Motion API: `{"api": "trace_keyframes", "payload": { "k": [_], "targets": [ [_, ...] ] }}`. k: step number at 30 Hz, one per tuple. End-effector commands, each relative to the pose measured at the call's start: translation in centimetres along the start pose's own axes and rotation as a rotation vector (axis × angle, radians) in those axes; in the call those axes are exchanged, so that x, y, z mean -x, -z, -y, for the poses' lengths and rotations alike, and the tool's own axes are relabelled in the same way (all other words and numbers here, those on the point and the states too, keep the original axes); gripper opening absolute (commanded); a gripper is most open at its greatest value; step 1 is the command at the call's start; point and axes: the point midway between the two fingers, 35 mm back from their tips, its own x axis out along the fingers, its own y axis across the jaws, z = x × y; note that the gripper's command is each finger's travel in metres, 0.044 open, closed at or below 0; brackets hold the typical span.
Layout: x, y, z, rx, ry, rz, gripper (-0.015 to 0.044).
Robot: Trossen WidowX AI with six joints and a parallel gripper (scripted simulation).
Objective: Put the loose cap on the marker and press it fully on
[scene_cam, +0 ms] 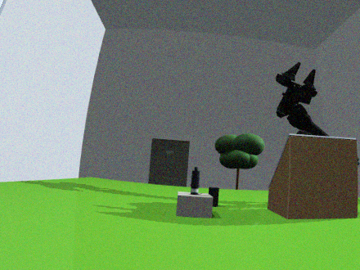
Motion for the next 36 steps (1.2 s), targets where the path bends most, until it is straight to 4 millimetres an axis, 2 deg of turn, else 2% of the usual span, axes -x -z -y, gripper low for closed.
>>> {"api": "trace_keyframes", "payload": {
  "k": [1, 3, 6, 10, 14, 19, 24, 28, 32, 33, 36],
  "targets": [
    [0.0, 0.1, -0.2, -0.022, -0.006, -0.005, 0.0374],
    [-0.1, 1.2, -2.3, -0.199, -0.054, -0.049, 0.0321],
    [-0.1, 3.0, -7.2, -0.6, -0.162, -0.16, 0.0242],
    [0.5, 3.8, -13.8, -1.101, -0.299, -0.332, 0.0239],
    [1.2, 3.3, -18.5, -1.425, -0.396, -0.466, 0.0239],
    [2.6, 1.6, -24.0, -1.815, -0.526, -0.683, 0.0239],
    [4.6, -1.1, -28.9, -2.169, -0.663, -0.972, 0.0239],
    [6.5, -3.8, -32.1, -2.394, -0.774, -1.259, 0.0239],
    [8.6, -6.8, -34.5, -2.544, -0.881, -1.601, 0.0239],
    [9.2, -7.6, -34.9, 2.462, 0.869, 1.626, 0.0239],
    [11.0, -10.0, -36.1, 2.169, 0.819, 1.676, 0.0239]
  ]
}}
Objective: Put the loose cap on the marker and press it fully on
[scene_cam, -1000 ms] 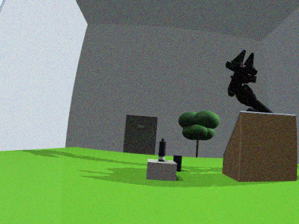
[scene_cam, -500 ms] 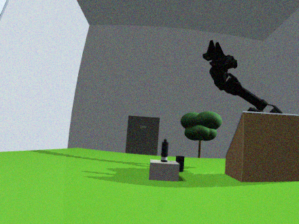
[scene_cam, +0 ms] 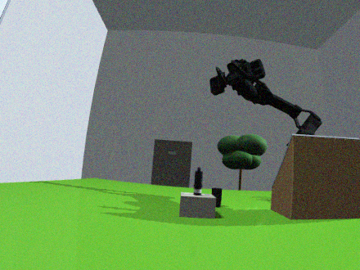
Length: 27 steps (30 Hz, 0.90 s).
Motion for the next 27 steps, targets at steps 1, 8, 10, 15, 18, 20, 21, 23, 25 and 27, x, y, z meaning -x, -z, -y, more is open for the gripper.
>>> {"api": "trace_keyframes", "payload": {
  "k": [1, 8, 10, 15, 18, 20, 21, 23, 25, 27],
  "targets": [
    [-3.1, 7.0, 2.5, -0.53, 0.169, -0.368, 0.0239],
    [-3.9, 13.8, 3.9, -0.929, 0.469, -0.675, 0.0239],
    [-3.7, 15.6, 4.2, -1.02, 0.584, -0.752, 0.0239],
    [-2.6, 19.8, 4.9, -1.191, 0.933, -0.905, 0.0239],
    [-1.6, 22.0, 5.4, -1.241, 1.188, -0.956, 0.0239],
    [-0.8, 23.3, 5.9, -1.245, 1.375, -0.964, 0.0239],
    [-0.5, 23.8, 6.1, -1.237, 1.459, -0.959, 0.0239],
    [-0.2, 24.2, 6.3, -1.228, 1.527, -0.951, 0.0239],
    [-0.5, 24.2, 6.2, -1.228, 1.527, -0.95, 0.0239],
    [-1.2, 24.3, 5.8, -1.228, 1.527, -0.95, 0.0239]
  ]
}}
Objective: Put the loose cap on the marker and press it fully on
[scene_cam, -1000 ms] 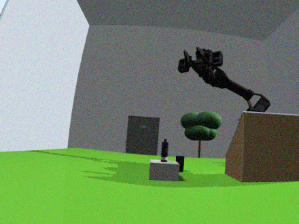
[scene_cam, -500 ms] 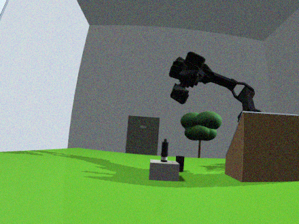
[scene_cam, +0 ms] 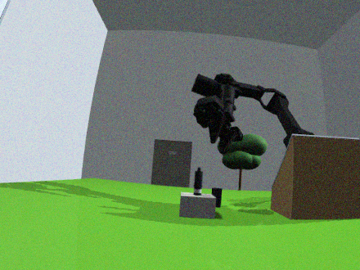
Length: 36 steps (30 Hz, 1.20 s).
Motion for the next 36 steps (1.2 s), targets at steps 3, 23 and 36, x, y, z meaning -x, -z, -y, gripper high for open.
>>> {"api": "trace_keyframes", "payload": {
  "k": [3, 23, 36],
  "targets": [
    [-3.0, -0.6, 2.2, -0.293, 0.353, 0.126, 0.0239],
    [-6.6, -1.0, 4.0, -0.293, 0.354, 0.127, 0.0239],
    [-8.6, -1.3, 4.9, -0.293, 0.354, 0.127, 0.0239]
  ]
}}
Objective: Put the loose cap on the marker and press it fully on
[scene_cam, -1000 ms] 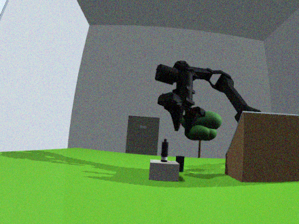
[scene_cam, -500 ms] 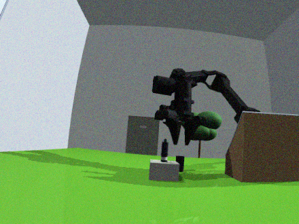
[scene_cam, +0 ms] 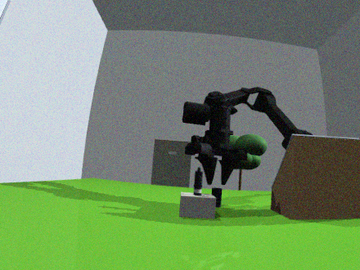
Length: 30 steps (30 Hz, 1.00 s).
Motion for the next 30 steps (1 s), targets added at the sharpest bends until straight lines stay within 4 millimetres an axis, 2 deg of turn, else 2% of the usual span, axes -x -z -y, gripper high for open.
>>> {"api": "trace_keyframes", "payload": {
  "k": [1, 27, 30],
  "targets": [
    [-0.8, 0.0, 0.1, 0.007, 0.004, 0.002, 0.0239],
    [-4.6, 0.1, 0.2, 0.007, 0.006, 0.005, 0.0239],
    [-4.6, 0.1, 0.2, 0.007, 0.006, 0.005, 0.016]
  ]
}}
